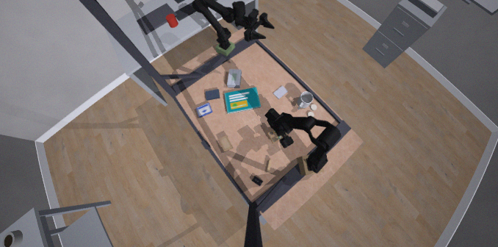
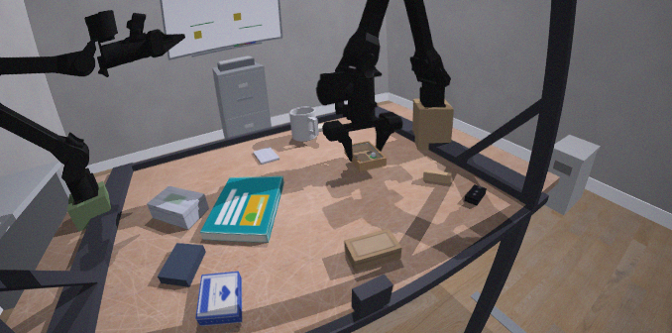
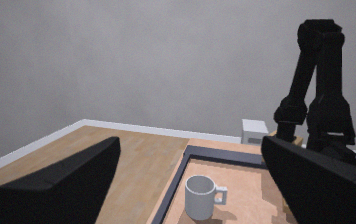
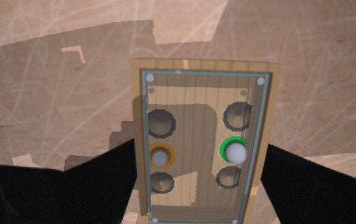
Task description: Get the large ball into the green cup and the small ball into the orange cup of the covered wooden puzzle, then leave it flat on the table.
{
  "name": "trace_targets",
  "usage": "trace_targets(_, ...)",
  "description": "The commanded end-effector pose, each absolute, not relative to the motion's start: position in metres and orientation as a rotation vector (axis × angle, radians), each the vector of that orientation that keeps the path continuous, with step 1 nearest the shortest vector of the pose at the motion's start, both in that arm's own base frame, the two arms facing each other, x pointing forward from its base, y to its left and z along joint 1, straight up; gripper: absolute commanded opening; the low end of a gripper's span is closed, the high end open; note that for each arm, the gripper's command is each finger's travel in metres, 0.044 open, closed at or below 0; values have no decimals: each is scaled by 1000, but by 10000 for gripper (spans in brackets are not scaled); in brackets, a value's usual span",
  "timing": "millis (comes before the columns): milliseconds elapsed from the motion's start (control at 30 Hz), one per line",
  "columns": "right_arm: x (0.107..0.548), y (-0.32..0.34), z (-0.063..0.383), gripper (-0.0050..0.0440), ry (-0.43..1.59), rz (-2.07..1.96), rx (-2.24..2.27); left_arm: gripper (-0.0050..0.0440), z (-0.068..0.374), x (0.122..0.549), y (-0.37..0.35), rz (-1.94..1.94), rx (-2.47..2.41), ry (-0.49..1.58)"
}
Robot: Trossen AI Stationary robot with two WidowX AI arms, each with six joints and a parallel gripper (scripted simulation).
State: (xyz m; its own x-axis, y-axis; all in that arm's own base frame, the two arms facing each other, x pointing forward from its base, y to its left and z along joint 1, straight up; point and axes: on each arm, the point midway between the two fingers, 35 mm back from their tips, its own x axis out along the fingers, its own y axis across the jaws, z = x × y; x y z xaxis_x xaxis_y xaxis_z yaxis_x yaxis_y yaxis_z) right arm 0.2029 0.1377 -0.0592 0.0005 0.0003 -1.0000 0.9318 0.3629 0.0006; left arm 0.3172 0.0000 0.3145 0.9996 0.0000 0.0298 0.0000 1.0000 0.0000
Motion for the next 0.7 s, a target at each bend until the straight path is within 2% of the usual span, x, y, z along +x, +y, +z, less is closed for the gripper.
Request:
trace_targets(0,203,138,-66,-50,1357,-932,935,400,323,316,0,0,0,-50)
trace_targets(667,205,139,-79,-50,1355,-926,939,400,323,316,0,0,0,-50)
